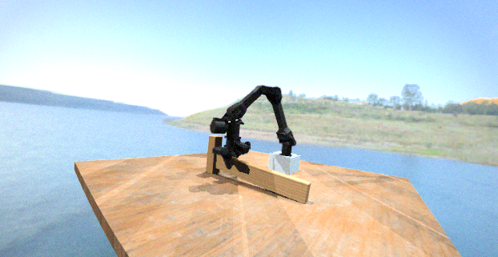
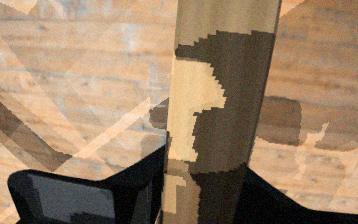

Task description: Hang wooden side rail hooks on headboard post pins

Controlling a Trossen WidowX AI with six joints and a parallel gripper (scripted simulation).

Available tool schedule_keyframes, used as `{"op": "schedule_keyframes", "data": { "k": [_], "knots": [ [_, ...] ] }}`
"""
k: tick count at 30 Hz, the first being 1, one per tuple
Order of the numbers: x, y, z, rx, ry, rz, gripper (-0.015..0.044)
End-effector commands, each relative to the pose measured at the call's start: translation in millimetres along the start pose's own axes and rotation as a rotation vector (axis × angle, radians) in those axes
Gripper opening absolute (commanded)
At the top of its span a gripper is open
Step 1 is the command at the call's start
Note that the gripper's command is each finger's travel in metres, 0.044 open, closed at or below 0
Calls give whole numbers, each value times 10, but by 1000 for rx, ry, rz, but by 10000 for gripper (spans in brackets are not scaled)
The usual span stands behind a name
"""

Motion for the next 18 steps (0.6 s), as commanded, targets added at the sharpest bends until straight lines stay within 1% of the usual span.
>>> {"op": "schedule_keyframes", "data": {
  "k": [1,18],
  "knots": [
    [-17,18,-26,6,1,-9,0],
    [-16,-8,-27,6,1,-9,0]
  ]
}}
Point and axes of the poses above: the point midway between the two fingers, 35 mm back from their tips, its own y axis back along the fingers, its own x axis across the jaws, z = x × y, the point moved 1 cm from there along y, back along the fingers, and after that the axes turned 15 degrees about y, right-handed, at the moved point
